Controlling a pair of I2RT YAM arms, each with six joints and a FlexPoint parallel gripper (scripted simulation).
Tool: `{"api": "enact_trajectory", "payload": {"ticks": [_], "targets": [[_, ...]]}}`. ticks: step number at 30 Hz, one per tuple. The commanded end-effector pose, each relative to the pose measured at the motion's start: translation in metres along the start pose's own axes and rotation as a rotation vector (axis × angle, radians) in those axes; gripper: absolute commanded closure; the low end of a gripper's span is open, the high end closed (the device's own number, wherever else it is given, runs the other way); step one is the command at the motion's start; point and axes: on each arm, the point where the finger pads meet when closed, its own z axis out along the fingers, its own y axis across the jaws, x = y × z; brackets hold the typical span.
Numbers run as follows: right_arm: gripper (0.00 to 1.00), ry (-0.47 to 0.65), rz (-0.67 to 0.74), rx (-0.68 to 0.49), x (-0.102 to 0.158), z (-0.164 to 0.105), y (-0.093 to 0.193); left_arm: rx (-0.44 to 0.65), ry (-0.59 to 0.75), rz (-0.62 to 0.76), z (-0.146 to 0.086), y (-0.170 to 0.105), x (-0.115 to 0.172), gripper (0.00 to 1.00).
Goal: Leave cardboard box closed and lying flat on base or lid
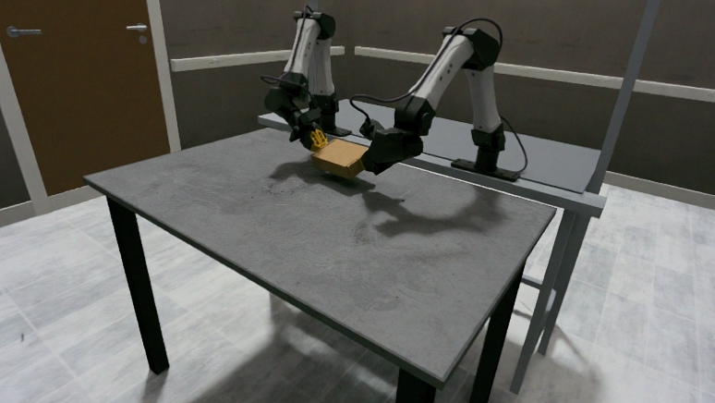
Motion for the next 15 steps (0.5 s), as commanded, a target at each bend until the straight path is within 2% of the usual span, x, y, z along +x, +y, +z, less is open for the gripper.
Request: {"api": "enact_trajectory", "payload": {"ticks": [1, 3, 15], "targets": [[1.0, -0.056, -0.112, 0.015, -0.028, -0.001, 0.001, 0.001, -0.019, 0.039, 0.009, 0.0, -0.004, 1.0], [1.0, -0.045, -0.11, 0.015, -0.021, 0.0, 0.004, -0.022, -0.024, 0.083, 0.003, 0.0, -0.016, 1.0], [1.0, -0.043, -0.171, 0.058, -0.022, 0.0, 0.0, -0.054, -0.021, 0.135, 0.004, 0.002, -0.013, 1.0]]}}
